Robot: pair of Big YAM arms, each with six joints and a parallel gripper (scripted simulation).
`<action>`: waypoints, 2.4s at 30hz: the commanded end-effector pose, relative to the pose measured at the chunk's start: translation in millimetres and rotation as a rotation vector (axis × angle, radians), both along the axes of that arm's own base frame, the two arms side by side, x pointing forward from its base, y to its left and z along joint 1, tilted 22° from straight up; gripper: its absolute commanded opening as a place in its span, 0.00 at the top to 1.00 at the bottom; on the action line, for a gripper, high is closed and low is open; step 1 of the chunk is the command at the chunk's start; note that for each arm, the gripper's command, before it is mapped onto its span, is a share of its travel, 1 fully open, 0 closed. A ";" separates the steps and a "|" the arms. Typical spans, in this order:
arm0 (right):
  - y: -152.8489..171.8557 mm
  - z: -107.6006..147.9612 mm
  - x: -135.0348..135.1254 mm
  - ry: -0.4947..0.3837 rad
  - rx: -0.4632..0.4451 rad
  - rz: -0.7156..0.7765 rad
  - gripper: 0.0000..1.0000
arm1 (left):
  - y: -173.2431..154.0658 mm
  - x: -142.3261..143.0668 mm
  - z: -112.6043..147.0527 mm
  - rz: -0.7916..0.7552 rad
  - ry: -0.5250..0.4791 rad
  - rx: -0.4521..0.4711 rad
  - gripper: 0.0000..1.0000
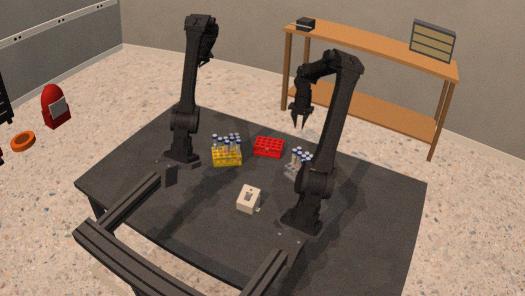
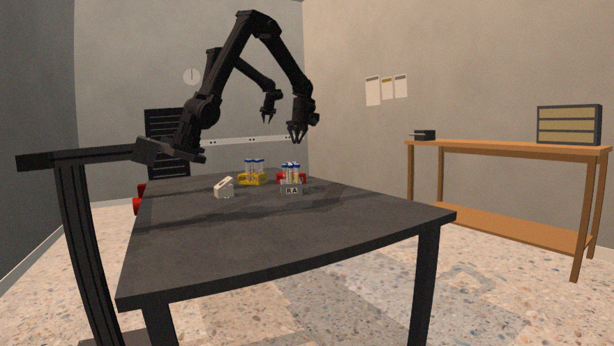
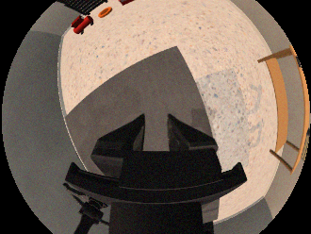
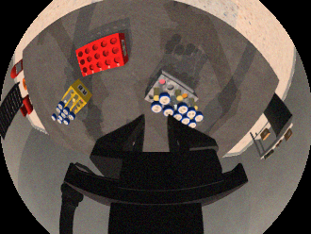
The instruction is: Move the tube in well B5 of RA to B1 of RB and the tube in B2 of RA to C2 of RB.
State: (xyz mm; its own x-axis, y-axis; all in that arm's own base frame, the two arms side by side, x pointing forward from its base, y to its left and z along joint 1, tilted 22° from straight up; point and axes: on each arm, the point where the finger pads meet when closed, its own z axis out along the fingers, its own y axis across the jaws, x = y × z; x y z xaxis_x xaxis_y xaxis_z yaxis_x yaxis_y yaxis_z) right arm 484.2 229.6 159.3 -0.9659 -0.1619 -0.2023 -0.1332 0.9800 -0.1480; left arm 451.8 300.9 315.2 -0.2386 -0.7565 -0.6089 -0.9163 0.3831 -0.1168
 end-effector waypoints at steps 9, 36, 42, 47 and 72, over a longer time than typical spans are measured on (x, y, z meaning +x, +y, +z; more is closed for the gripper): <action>59.2 4.2 -0.4 -0.096 0.033 0.005 0.70 | 2.6 4.1 19.6 0.001 -0.035 0.019 0.70; 145.9 -37.9 -38.2 -0.185 0.059 0.044 0.70 | 2.6 4.1 19.6 0.001 -0.035 0.019 0.70; 140.5 -25.7 -32.4 -0.203 0.077 0.025 0.70 | 2.6 4.1 19.6 0.001 -0.035 0.019 0.70; 140.6 -28.3 -32.5 -0.199 0.073 0.027 0.70 | 2.6 4.1 19.6 0.001 -0.035 0.019 0.70; 140.6 -28.3 -32.5 -0.199 0.073 0.028 0.70 | 2.6 4.1 19.6 0.001 -0.035 0.019 0.70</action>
